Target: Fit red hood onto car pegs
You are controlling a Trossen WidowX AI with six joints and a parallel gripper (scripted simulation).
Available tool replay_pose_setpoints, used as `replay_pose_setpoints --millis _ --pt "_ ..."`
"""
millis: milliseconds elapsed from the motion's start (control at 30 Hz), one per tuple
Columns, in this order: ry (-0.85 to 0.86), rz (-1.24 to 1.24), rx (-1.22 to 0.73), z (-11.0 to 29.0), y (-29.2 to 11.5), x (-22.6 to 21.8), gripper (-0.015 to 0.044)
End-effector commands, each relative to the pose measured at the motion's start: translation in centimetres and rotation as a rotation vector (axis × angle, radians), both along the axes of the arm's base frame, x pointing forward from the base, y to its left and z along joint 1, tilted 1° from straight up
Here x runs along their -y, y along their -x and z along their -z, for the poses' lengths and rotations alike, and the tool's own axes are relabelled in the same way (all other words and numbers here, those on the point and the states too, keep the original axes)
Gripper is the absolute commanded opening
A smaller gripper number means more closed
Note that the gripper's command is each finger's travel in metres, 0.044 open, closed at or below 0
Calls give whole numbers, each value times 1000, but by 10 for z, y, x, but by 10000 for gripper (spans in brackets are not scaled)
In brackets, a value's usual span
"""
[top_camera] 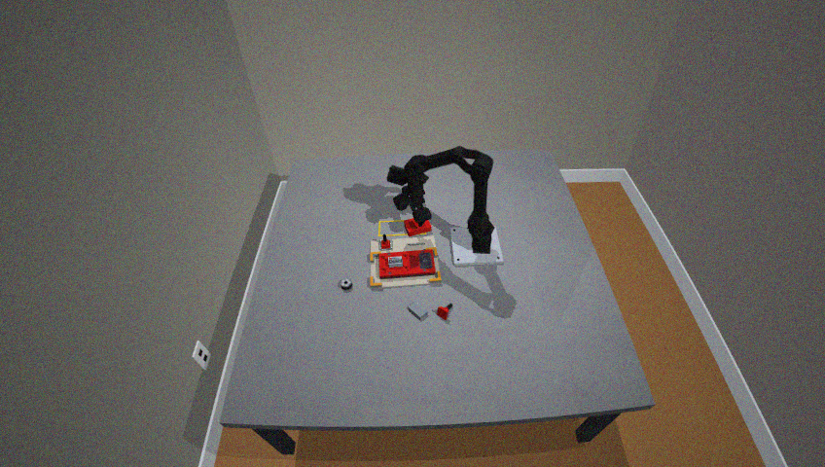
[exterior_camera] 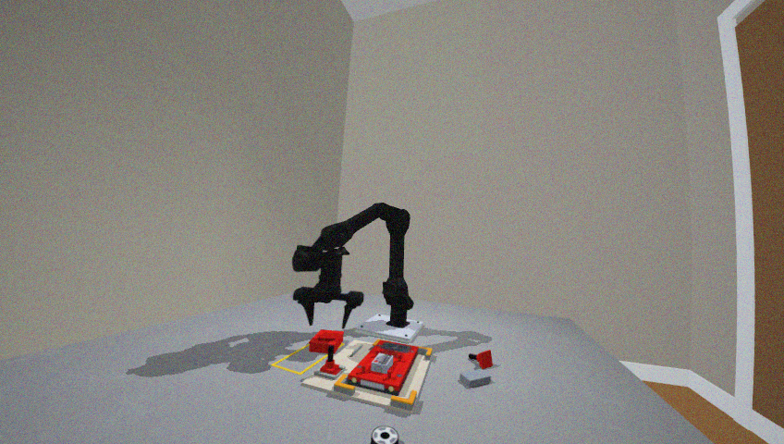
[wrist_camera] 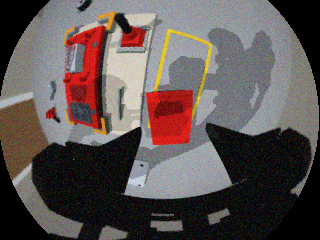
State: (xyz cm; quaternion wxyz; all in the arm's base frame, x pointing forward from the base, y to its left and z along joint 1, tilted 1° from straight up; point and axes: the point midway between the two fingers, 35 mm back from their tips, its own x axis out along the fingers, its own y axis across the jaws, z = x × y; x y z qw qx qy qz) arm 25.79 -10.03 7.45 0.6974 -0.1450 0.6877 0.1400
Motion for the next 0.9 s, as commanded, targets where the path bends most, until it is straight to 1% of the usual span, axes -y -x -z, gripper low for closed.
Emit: replay_pose_setpoints --millis 0,867 --pt "-6 -7 -5 5 1 -1 440" --pt "-6 -7 -5 24 2 -1 440"
